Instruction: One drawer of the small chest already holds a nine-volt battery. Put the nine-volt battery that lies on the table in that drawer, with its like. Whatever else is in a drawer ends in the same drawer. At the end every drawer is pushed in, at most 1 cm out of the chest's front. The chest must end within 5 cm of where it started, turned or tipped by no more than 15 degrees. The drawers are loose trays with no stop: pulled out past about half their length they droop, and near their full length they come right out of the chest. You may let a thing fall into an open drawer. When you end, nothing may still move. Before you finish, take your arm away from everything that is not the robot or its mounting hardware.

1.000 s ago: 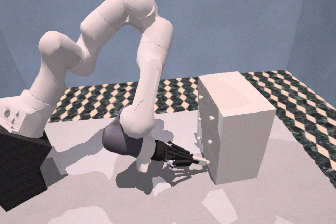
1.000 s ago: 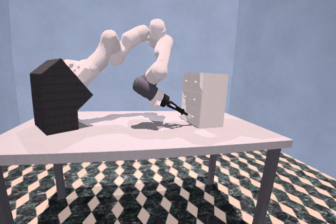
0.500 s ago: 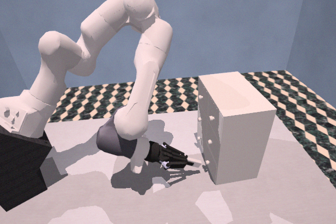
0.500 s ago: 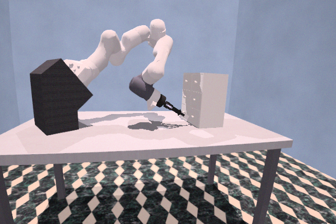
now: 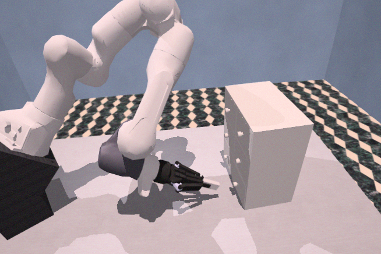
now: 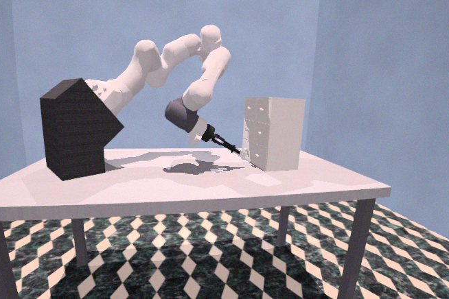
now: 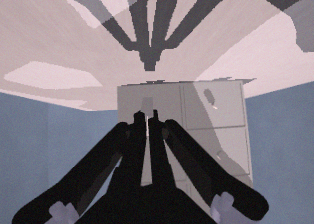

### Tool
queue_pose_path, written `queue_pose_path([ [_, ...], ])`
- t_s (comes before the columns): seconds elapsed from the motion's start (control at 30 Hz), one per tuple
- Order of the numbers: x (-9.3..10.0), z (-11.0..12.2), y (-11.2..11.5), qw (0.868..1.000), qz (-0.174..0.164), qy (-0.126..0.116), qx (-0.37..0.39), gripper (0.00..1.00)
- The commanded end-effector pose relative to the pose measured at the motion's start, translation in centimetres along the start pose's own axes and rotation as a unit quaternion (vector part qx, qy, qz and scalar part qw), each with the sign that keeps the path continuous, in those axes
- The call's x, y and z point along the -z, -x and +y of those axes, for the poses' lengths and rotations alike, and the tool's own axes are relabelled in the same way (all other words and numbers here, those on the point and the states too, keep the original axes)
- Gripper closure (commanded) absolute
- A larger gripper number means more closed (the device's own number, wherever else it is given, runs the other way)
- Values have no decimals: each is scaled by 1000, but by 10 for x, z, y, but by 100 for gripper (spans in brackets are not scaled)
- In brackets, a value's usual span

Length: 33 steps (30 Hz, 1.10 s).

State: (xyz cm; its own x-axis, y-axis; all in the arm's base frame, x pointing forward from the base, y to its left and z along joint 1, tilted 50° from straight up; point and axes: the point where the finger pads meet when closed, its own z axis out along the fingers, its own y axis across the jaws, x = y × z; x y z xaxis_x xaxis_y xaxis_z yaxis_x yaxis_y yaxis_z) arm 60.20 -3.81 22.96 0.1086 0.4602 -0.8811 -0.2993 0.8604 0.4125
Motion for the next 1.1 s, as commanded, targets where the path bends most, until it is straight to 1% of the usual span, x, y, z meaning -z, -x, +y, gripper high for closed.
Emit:
queue_pose_path([
  [0.0, 17, 1, 13, 1000, -5, 3, 7, 100],
  [0.03, 25, 1, 18, 1000, -5, 3, 7, 100],
  [0.1, 25, 1, 18, 1000, -5, 3, 7, 100],
  [0.23, 61, 1, 39, 1000, -5, 3, 7, 100],
  [0.33, 78, 1, 50, 1000, -5, 3, 7, 100],
  [0.4, 82, 1, 52, 1000, -5, 3, 7, 100],
  [0.77, 83, 1, 52, 1000, 1, 3, 7, 100],
  [0.93, 87, 1, 53, 1000, 17, 3, 7, 100],
  [1.07, 93, 1, 55, 999, 39, 3, 7, 100],
])
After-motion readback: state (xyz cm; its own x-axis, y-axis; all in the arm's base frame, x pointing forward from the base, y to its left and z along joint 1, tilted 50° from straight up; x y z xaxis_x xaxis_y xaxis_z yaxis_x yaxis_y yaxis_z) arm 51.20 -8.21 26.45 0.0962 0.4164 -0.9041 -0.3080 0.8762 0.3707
